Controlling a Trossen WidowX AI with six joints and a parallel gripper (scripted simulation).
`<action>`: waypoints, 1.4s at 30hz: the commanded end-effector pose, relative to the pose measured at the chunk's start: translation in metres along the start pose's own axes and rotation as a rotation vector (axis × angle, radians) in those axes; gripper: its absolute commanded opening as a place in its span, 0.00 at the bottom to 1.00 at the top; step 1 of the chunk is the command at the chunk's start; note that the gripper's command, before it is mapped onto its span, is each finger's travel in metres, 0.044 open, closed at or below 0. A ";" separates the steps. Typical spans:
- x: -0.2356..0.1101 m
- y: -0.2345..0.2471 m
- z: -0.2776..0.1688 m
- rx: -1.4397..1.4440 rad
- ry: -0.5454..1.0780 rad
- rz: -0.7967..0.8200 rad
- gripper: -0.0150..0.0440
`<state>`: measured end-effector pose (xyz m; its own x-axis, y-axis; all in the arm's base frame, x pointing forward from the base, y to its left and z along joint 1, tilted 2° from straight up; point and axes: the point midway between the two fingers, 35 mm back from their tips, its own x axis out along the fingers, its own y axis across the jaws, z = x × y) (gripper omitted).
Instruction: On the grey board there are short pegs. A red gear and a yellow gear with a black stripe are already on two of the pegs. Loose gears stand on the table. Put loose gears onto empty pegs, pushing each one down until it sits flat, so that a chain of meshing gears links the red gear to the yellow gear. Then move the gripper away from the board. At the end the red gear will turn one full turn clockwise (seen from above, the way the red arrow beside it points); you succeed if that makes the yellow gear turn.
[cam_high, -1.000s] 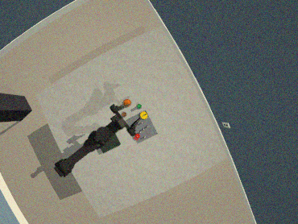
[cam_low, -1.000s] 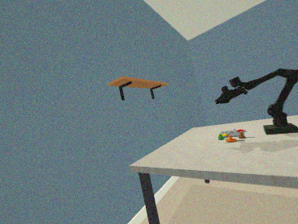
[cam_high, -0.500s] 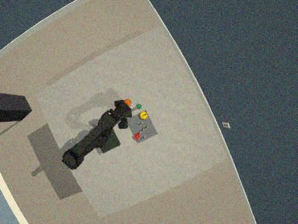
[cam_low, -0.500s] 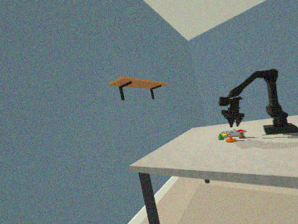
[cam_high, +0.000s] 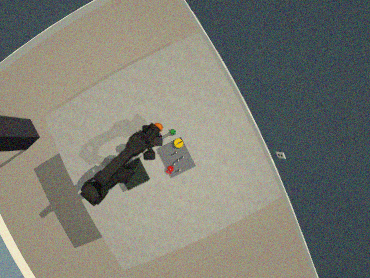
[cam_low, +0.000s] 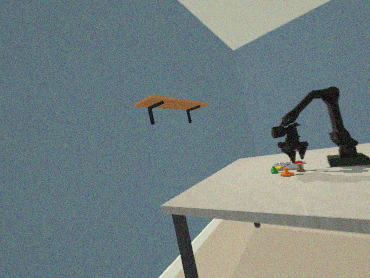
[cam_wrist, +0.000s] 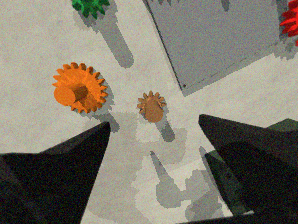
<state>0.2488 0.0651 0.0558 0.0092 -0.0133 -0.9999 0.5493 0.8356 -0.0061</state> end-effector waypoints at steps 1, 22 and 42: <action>0.007 -0.002 -0.001 0.005 0.001 -0.008 1.00; 0.033 -0.002 -0.001 0.005 0.001 -0.008 1.00; 0.033 -0.002 -0.001 0.005 0.001 -0.008 0.32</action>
<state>0.2468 0.0644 0.0234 0.0015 -0.0158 -0.9999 0.5506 0.8347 -0.0124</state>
